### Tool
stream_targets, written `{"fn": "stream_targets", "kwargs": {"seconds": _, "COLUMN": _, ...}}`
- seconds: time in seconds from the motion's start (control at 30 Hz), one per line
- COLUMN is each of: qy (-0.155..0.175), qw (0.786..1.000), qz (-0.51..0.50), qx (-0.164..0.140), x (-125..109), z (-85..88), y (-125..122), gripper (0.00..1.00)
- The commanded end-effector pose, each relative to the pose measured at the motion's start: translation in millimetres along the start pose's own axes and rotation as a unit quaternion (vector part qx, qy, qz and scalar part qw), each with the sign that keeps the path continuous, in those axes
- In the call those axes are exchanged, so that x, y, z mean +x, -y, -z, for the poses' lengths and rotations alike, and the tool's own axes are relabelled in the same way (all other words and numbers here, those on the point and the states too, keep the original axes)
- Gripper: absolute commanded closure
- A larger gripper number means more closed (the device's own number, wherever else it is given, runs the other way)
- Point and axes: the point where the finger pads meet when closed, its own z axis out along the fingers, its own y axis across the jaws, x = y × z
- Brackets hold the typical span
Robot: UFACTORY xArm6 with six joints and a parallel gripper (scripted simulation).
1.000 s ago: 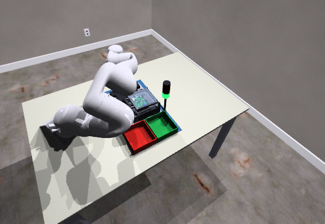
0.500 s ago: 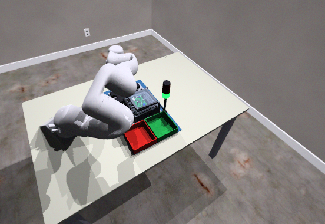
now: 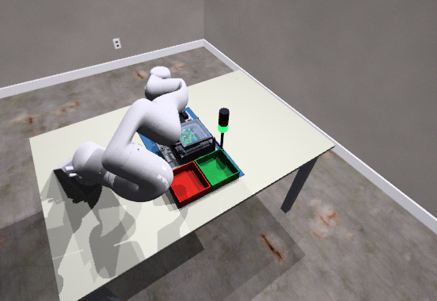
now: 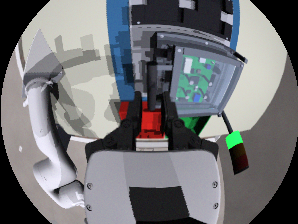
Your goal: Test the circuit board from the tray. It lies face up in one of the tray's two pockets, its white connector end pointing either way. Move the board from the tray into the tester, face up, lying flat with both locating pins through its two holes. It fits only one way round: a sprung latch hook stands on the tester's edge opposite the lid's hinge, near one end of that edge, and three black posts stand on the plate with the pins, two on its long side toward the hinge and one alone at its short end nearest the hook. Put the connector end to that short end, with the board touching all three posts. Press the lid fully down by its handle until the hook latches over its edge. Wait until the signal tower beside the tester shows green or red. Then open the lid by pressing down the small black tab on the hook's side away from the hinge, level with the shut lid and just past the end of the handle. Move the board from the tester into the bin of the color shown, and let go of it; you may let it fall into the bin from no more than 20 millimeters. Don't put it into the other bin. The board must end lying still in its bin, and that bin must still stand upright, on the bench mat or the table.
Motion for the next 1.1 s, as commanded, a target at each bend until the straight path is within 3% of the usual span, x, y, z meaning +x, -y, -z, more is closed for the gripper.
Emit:
{"fn": "stream_targets", "kwargs": {"seconds": 0.0, "qy": -0.002, "qw": 1.000, "qz": 0.000, "qx": -0.001, "x": -14.6, "z": 1.6, "y": -0.4, "gripper": 0.73}}
{"fn": "stream_targets", "kwargs": {"seconds": 1.07, "qy": -0.002, "qw": 1.000, "qz": 0.000, "qx": -0.001, "x": -15.2, "z": -17.4, "y": -0.4, "gripper": 0.73}}
